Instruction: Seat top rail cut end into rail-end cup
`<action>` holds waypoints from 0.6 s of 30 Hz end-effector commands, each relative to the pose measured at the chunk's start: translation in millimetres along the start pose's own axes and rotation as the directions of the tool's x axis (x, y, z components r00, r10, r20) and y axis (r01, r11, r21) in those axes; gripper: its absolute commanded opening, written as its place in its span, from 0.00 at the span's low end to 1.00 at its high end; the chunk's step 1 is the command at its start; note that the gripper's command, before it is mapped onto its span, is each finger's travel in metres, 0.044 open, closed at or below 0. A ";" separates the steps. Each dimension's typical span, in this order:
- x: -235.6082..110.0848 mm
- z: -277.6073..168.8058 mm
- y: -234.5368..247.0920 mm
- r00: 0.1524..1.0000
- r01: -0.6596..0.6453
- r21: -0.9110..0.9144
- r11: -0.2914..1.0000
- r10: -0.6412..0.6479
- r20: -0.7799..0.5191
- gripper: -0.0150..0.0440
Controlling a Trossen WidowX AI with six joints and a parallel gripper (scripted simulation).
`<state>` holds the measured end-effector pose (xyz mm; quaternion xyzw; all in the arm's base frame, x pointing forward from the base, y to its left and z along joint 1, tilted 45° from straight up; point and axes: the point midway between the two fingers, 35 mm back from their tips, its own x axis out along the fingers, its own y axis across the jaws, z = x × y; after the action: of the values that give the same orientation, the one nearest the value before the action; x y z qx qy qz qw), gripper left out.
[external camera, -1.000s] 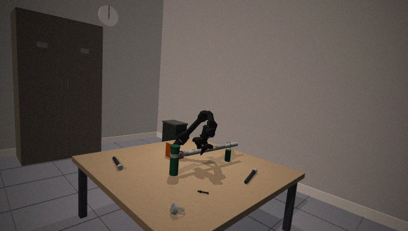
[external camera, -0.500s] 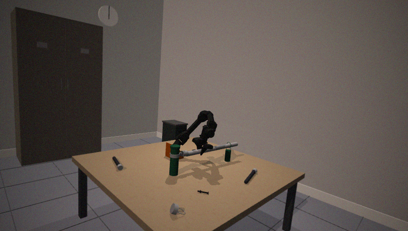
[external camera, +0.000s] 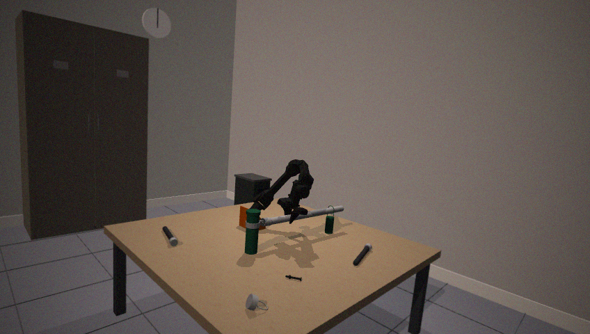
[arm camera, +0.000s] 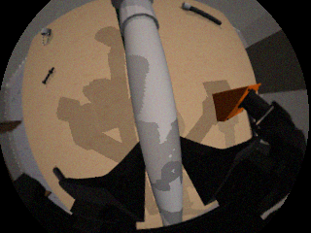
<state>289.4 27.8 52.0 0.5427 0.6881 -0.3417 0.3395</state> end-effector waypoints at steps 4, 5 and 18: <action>-7.9 15.2 1.4 0.999 -0.016 0.012 1.000 0.015 0.029 0.25; -7.6 15.8 1.5 0.999 -0.016 0.012 1.000 0.015 0.029 0.25; -3.5 23.0 3.0 0.999 -0.016 0.012 1.000 0.016 0.029 0.25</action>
<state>292.7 14.0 44.5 0.5415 0.6837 -0.3465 0.3454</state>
